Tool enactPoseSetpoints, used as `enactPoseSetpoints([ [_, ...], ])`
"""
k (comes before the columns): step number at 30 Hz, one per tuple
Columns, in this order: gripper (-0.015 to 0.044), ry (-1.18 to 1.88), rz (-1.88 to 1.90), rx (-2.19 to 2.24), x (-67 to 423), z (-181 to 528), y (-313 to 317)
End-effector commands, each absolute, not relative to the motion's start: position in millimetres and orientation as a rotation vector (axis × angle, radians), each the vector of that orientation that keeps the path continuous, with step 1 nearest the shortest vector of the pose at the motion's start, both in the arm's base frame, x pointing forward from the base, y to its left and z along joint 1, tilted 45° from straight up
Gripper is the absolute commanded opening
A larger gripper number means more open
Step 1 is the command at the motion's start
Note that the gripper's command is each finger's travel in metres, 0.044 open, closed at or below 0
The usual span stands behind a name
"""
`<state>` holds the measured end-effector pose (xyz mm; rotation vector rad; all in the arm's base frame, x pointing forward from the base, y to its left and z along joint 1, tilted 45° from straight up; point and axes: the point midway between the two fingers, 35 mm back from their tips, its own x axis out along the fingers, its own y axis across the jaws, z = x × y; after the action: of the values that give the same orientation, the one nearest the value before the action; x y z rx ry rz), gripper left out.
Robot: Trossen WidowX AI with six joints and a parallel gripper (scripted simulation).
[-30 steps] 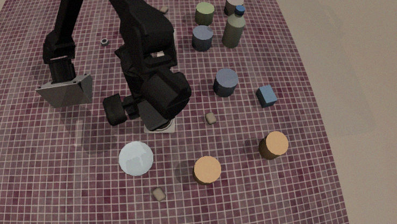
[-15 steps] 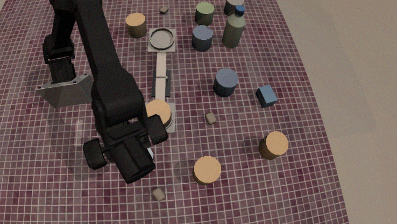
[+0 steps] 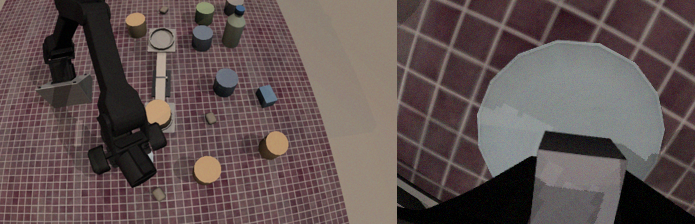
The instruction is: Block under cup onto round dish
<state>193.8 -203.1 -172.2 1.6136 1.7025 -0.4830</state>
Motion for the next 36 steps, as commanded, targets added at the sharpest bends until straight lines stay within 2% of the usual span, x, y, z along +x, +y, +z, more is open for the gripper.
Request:
enactPoseSetpoints([
  [1,0.0000,1.688,-0.486,1.617,195.3,-174.6,-202.4],
  [16,0.0000,1.688,-0.485,1.618,196.7,-188.8,-188.5],
  [32,0.0420,1.688,-0.484,1.609,196.3,-184.1,-194.3],
  [33,0.0440,1.675,-0.477,1.600,197.9,-178.8,-201.9],
  [36,0.0440,1.684,-0.485,1.612,194.0,-151.3,-226.5],
])
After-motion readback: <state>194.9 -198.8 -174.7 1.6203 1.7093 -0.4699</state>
